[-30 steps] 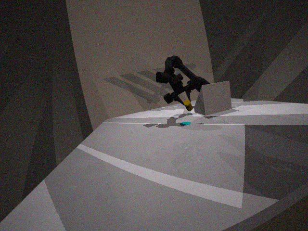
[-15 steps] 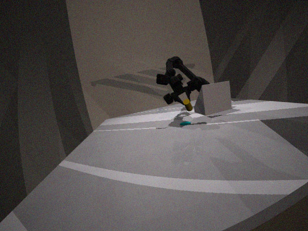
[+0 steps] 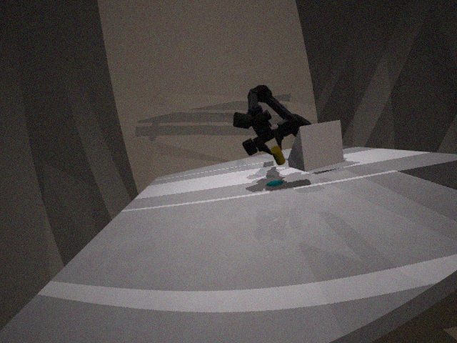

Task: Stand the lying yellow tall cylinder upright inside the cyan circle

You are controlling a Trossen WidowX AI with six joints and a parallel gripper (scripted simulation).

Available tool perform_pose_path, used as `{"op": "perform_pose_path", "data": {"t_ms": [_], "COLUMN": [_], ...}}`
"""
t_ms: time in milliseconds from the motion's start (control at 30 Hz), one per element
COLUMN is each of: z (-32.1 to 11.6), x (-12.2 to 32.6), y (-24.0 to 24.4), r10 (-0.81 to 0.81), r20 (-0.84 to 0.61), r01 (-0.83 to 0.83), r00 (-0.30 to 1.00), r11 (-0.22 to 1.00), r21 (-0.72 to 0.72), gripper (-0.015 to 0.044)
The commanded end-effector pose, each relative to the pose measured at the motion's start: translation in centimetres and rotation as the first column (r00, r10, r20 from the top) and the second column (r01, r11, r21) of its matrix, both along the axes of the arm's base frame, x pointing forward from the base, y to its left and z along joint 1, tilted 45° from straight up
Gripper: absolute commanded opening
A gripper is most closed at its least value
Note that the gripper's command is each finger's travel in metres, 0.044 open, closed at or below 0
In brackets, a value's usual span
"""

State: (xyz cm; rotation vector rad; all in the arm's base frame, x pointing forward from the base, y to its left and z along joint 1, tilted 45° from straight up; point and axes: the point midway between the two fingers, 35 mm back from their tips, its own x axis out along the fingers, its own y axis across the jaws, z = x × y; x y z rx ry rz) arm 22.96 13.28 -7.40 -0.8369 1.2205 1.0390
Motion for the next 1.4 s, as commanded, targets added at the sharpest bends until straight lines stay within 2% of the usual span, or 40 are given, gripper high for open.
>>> {"op": "perform_pose_path", "data": {"t_ms": [0, 1367], "z": [0.3, 2.1], "x": [0.2, 0.2], "y": [0.1, -0.3], "r10": [0.013, 0.066], "r20": [0.024, 0.218], "r01": [-0.014, -0.125], "r00": [1.000, 0.974], "r11": [0.999, 0.956], "r21": [0.040, 0.267], "gripper": [0.0105, 0.0105]}}
